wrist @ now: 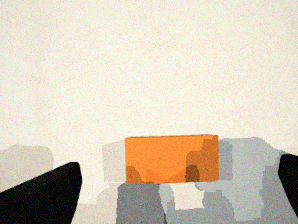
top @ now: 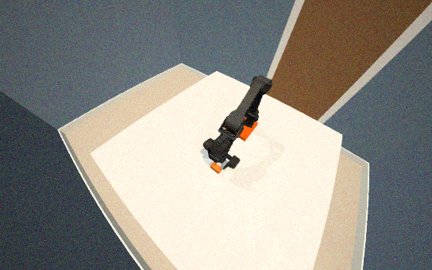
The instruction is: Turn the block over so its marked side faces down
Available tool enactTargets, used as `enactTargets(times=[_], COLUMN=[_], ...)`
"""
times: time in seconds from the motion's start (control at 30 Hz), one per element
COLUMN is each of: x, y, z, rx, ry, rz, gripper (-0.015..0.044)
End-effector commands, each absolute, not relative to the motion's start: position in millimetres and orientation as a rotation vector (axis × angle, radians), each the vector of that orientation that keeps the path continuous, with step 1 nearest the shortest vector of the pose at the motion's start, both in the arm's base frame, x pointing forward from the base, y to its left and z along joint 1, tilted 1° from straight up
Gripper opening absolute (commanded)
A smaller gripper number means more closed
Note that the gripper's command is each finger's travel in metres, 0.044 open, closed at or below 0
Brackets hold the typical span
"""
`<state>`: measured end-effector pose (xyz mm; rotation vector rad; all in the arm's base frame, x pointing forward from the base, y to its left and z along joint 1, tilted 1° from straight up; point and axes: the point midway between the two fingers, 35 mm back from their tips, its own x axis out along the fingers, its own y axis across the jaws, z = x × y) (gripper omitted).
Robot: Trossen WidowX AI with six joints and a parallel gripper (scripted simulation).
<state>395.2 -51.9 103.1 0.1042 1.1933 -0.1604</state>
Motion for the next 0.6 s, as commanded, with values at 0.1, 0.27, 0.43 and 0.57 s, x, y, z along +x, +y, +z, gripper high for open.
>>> enactTargets(times=[0.1, 0.27, 0.43, 0.57], x=[406.3, 406.0, 406.0, 406.1], y=[-53.0, -53.2, -53.2, -53.2], z=[114.3, 118.7, 118.7, 116.7], rx=[0.136, 0.145, 0.145, 0.145], ry=[1.465, 1.54, 1.54, 1.54], rz=[-0.141, -0.137, -0.137, -0.137], gripper=[0.044, 0.044, 0.044, 0.044])
